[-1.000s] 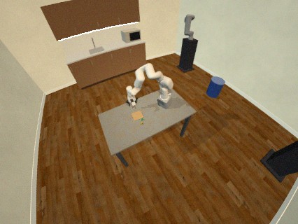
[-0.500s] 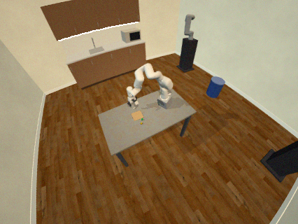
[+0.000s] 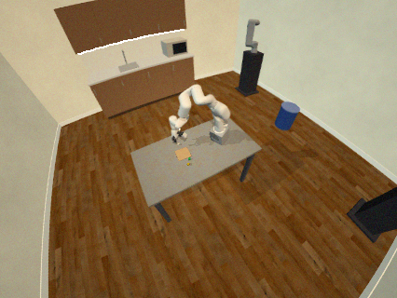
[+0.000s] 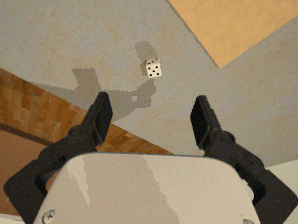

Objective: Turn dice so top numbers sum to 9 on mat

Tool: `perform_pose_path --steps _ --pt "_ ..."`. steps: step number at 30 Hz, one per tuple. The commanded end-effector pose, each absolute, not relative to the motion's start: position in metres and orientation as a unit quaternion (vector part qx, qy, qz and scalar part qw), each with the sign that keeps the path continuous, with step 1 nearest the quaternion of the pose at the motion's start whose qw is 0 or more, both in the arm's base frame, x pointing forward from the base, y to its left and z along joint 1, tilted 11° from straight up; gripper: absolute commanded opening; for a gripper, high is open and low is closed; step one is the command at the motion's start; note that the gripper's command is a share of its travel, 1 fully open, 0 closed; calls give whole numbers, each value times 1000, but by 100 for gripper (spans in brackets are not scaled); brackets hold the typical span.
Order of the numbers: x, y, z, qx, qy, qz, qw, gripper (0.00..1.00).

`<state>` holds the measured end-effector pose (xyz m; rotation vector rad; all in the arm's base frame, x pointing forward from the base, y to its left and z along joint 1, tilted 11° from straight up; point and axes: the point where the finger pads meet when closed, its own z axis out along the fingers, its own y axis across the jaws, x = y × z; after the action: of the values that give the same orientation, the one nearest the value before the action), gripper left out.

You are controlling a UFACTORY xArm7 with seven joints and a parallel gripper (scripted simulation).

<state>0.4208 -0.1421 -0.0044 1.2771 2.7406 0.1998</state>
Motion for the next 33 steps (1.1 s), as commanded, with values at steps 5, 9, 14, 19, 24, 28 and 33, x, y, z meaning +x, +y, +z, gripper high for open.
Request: perform_pose_path --steps 5,9,14,19,24,28,33 --pt "422 -143 -7 348 932 71 70 100" --pt "422 -143 -7 348 932 71 70 36" --pt "422 -143 -7 348 932 71 70 36" --pt "422 -143 -7 348 932 71 70 36" --pt "422 -143 -7 348 932 71 70 36" --pt "422 -143 -7 348 932 71 70 36" --pt "422 -143 -7 348 932 71 70 36"
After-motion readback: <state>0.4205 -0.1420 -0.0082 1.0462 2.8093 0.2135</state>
